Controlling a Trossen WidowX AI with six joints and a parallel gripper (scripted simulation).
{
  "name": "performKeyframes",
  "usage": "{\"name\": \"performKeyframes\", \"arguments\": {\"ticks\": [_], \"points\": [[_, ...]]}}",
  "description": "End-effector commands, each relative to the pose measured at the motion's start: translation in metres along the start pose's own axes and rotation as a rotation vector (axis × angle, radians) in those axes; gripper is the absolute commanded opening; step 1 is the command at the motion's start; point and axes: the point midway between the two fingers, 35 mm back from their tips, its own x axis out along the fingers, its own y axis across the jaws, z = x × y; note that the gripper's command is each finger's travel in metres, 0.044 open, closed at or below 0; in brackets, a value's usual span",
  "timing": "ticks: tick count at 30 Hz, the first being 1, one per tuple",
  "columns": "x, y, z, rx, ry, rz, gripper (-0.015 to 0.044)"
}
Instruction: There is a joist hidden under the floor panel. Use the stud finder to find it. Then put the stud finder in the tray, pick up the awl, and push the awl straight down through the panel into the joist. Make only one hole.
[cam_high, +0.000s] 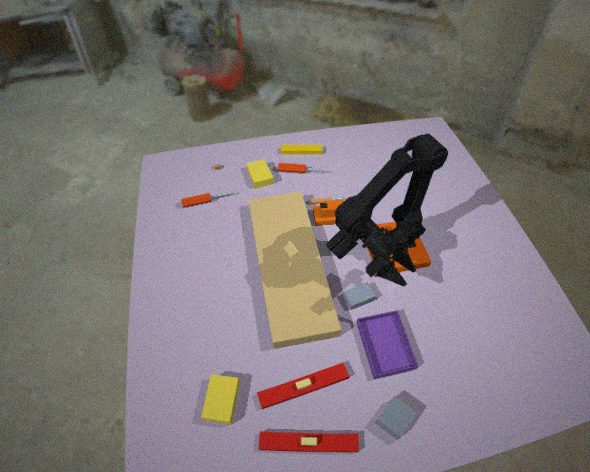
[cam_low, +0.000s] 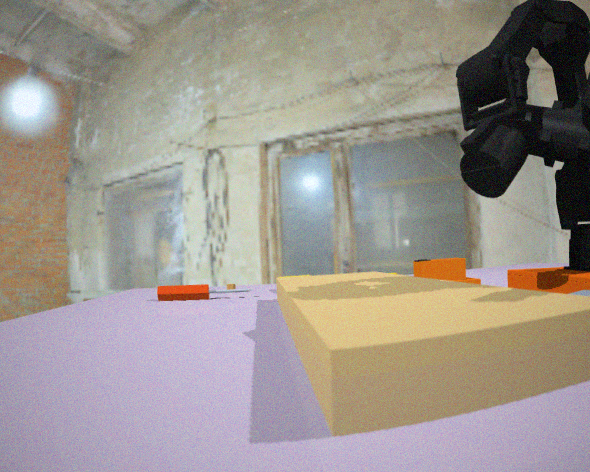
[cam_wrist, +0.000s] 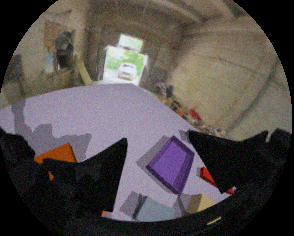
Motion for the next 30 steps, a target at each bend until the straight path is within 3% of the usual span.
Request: {"name": "performKeyframes", "arguments": {"ticks": [1,7,13,22,30], "points": [[-0.001,0.000,-0.001,0.011,0.007,-0.001,0.0426],[-0.048,0.010,-0.044,0.382,0.255,-0.083,0.0440],[-0.112,0.032,-0.085,0.837,0.522,-0.293,0.0440],[-0.173,0.064,-0.107,1.242,0.715,-0.579,0.0440],[-0.232,0.107,-0.114,1.622,0.847,-0.941,0.0440]]}}
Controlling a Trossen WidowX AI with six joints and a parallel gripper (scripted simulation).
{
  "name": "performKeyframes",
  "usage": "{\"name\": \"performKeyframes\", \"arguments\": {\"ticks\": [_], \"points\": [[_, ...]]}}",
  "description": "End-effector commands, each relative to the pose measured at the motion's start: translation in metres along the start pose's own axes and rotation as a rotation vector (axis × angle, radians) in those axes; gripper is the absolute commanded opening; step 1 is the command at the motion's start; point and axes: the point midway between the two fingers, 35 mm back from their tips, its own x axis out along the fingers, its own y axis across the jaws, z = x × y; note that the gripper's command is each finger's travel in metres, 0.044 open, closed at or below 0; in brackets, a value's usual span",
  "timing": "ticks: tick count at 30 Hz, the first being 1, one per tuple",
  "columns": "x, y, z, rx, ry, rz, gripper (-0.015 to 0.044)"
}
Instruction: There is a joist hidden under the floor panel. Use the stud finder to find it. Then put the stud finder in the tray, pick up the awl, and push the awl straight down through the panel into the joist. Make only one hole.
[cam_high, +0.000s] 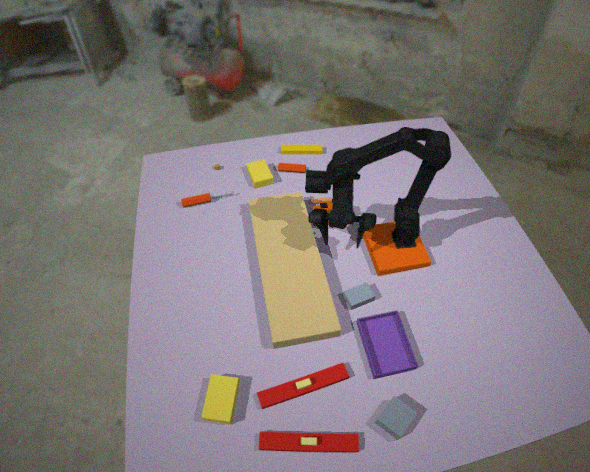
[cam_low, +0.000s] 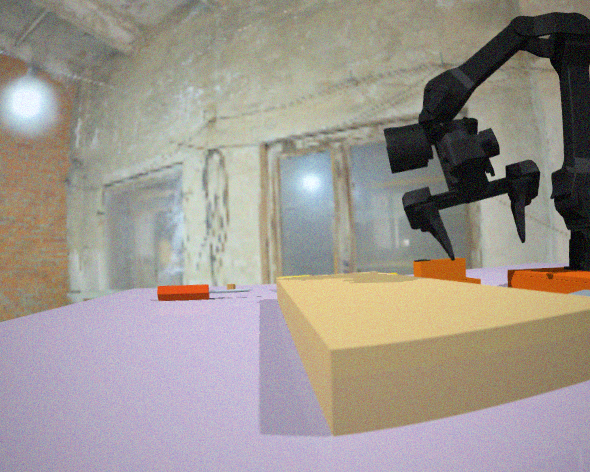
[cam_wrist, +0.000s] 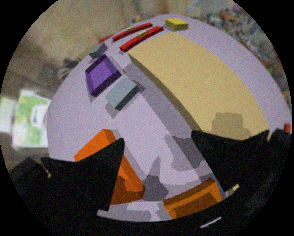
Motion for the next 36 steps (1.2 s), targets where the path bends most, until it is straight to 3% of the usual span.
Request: {"name": "performKeyframes", "arguments": {"ticks": [1,10,36], "points": [[-0.039,-0.043,-0.053,0.485,0.085,-0.282,0.0440],[-0.087,-0.066,-0.117,1.015,0.098,-0.589,0.0440],[-0.089,-0.059,-0.124,1.024,0.098,-0.593,0.0440]]}}
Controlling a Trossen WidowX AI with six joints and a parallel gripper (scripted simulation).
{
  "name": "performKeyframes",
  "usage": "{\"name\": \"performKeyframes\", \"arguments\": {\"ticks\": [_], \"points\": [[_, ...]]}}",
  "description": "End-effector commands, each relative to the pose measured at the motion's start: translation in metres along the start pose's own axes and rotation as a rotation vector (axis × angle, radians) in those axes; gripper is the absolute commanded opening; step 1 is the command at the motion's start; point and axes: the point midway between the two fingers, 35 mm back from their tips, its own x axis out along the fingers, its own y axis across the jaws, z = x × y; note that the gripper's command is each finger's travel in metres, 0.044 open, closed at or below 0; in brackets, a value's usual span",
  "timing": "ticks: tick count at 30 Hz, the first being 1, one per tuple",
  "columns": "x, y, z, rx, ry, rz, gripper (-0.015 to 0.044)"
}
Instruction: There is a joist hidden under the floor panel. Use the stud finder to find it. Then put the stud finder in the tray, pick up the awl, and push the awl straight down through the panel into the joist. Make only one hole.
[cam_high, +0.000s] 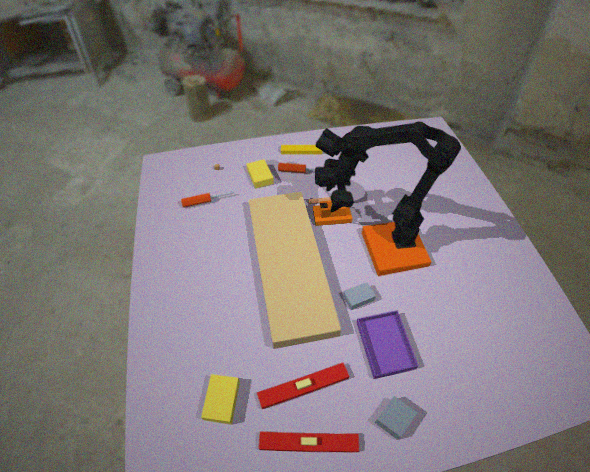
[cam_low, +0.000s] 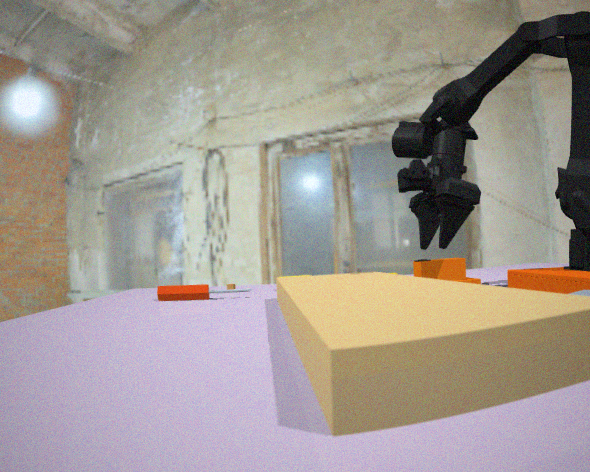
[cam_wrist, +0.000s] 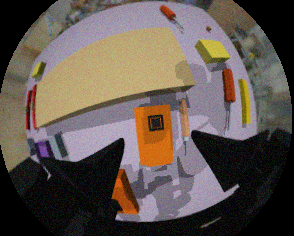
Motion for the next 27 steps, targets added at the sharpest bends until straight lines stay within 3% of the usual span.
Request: {"name": "performKeyframes", "arguments": {"ticks": [1,27], "points": [[0.002,0.000,-0.003,-0.004,0.003,0.001,0.0440],[0.043,0.000,-0.014,-0.004,0.003,0.001,0.0440]]}}
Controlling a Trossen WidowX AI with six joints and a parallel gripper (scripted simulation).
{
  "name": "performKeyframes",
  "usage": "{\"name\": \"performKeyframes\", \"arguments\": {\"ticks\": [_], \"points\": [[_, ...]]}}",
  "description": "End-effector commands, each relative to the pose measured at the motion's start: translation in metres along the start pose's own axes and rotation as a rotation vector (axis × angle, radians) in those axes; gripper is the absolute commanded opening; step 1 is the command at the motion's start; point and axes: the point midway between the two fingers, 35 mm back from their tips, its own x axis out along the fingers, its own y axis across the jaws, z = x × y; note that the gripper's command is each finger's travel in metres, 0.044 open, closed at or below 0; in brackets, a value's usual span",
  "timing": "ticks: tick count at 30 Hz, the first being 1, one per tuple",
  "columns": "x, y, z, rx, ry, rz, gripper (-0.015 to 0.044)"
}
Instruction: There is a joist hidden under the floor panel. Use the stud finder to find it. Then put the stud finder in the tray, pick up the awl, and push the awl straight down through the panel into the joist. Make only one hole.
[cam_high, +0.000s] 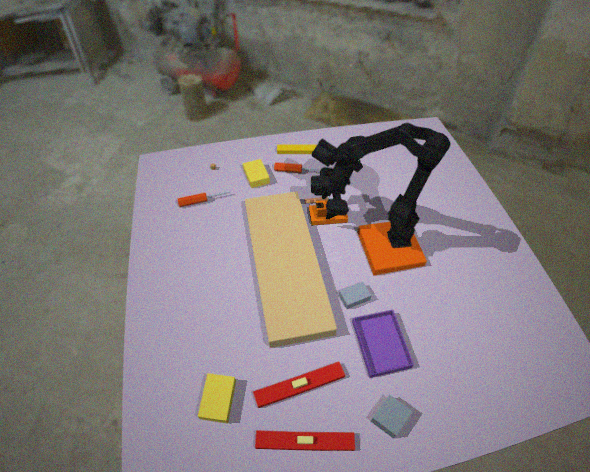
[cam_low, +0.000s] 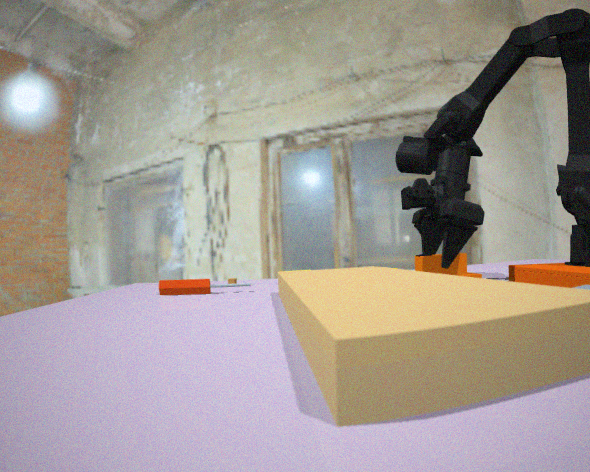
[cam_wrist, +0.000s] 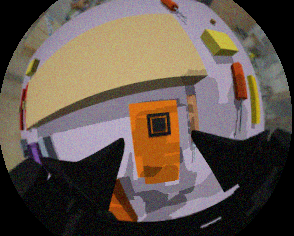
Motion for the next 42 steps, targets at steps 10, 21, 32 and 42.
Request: {"name": "performKeyframes", "arguments": {"ticks": [10,21,32,42], "points": [[0.012,0.002,-0.005,-0.004,0.003,0.003,0.0328],[0.012,0.002,-0.005,-0.004,0.003,0.003,0.0255],[0.012,0.002,-0.005,-0.004,0.003,0.003,0.0182],[-0.004,-0.001,0.002,-0.004,0.003,0.003,0.0000]]}}
